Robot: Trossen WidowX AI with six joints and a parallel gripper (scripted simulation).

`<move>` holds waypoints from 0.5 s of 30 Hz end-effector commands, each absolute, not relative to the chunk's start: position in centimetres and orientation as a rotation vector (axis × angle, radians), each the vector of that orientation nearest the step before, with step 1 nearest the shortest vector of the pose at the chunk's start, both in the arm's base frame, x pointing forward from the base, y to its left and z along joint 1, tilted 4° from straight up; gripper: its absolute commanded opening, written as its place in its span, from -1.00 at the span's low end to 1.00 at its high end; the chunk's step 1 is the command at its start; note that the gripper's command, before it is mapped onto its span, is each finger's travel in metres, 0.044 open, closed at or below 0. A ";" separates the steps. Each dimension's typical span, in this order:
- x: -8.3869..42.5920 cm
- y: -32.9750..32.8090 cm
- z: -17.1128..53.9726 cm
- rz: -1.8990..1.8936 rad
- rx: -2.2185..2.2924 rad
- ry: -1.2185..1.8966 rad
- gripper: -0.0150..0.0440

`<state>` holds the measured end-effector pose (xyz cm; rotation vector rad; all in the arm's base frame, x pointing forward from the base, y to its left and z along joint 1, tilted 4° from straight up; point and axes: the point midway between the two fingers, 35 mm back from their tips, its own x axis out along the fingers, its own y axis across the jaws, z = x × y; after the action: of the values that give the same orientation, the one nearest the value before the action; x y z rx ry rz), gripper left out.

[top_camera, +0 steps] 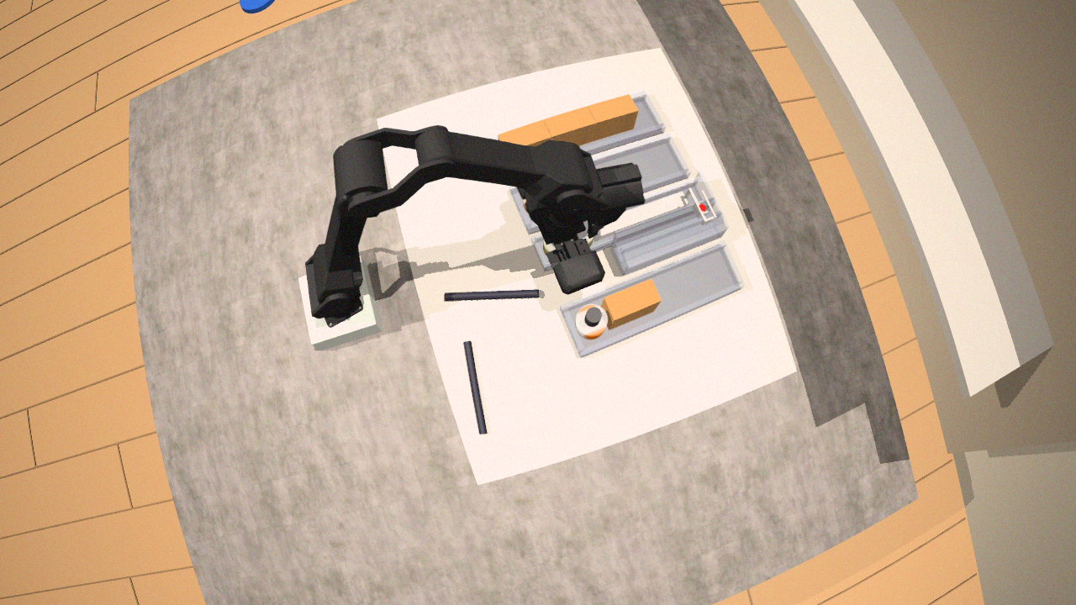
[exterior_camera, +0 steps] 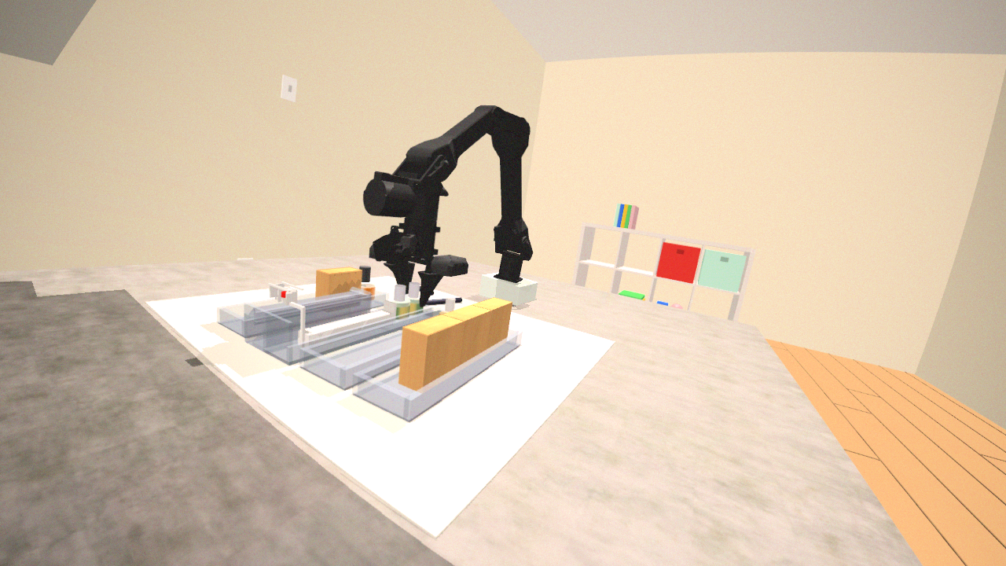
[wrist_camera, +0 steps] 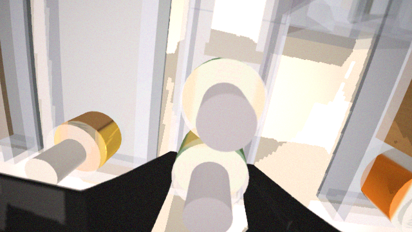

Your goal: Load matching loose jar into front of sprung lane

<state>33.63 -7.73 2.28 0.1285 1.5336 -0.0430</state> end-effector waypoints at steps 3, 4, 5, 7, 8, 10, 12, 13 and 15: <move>33.7 -7.7 2.3 -0.044 0.131 1.524 -0.49; 33.7 -7.7 2.3 -0.044 0.131 1.524 -0.49; 33.7 -7.7 2.3 -0.044 0.131 1.524 -0.49; 33.7 -7.7 2.3 -0.044 0.131 1.524 -0.49; 33.7 -7.7 2.3 -0.044 0.131 1.524 -0.49; 33.6 -7.7 2.3 -0.044 0.131 1.524 -0.49; 33.6 -7.7 2.3 -0.044 0.131 1.524 -0.49; 33.6 -7.7 2.3 -0.044 0.131 1.524 -0.49; 33.5 -7.7 2.3 -0.044 0.131 1.524 -0.49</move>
<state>33.38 -7.70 2.27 0.1293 1.5338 -0.0437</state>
